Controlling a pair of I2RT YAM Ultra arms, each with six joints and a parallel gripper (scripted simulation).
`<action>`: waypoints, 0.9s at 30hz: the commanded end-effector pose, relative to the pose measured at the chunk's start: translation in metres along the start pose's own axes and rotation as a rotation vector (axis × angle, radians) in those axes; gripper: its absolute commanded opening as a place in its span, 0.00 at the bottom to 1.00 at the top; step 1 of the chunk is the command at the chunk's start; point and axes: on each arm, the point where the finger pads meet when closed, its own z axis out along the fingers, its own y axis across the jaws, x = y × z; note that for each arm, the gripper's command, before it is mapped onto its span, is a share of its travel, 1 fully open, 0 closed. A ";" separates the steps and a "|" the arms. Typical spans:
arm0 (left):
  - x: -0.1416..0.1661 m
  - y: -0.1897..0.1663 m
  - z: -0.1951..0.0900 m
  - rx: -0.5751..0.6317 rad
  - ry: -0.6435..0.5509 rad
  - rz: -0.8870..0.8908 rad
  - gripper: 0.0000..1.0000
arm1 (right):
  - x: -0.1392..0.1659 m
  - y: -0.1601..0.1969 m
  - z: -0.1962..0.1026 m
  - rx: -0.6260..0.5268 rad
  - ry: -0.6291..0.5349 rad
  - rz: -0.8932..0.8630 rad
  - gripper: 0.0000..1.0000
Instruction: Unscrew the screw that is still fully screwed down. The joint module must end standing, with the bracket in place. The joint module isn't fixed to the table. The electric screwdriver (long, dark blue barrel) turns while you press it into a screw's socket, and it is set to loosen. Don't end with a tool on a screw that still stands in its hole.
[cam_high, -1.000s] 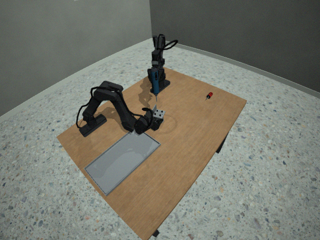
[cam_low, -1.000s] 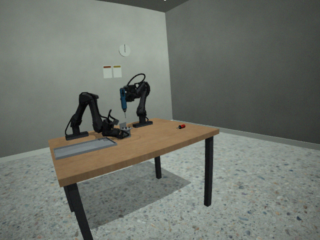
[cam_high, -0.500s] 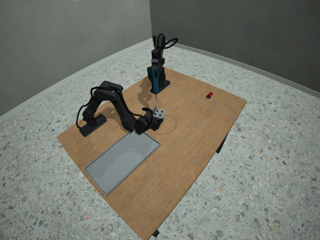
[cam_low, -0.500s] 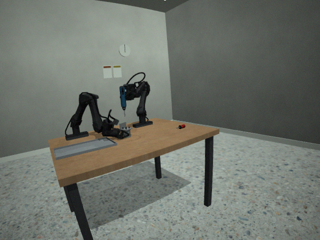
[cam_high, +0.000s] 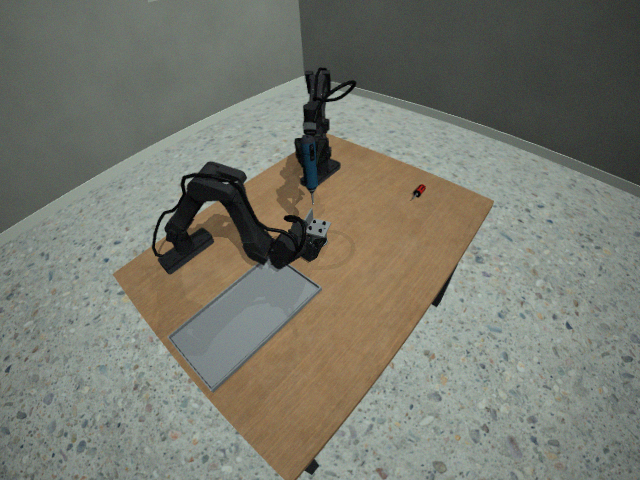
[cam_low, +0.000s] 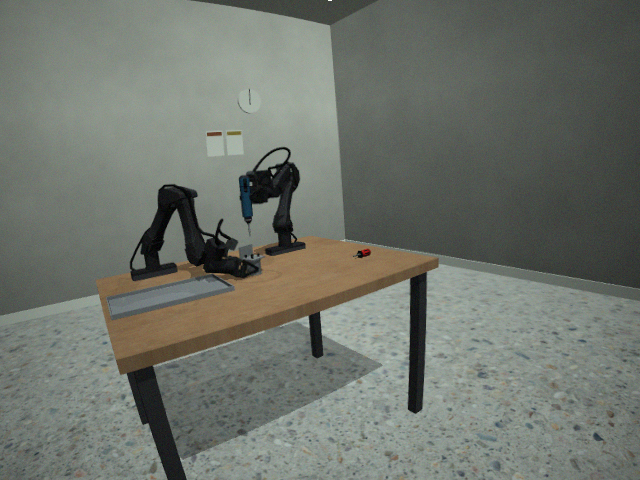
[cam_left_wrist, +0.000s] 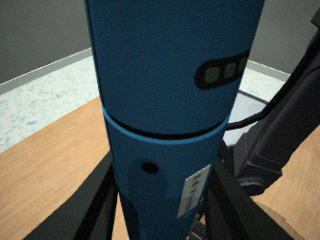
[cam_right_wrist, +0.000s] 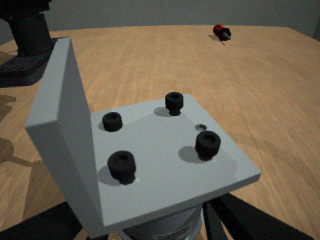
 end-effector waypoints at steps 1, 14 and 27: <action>-0.053 0.003 -0.003 -0.002 -0.178 -0.007 0.42 | -0.014 -0.006 -0.006 0.014 -0.019 -0.021 0.59; -0.034 0.002 0.001 0.000 -0.150 -0.009 0.42 | -0.014 -0.006 -0.006 0.014 -0.019 -0.021 0.59; -0.040 0.002 -0.005 0.000 -0.172 -0.010 0.42 | -0.014 -0.006 -0.006 0.014 -0.019 -0.021 0.59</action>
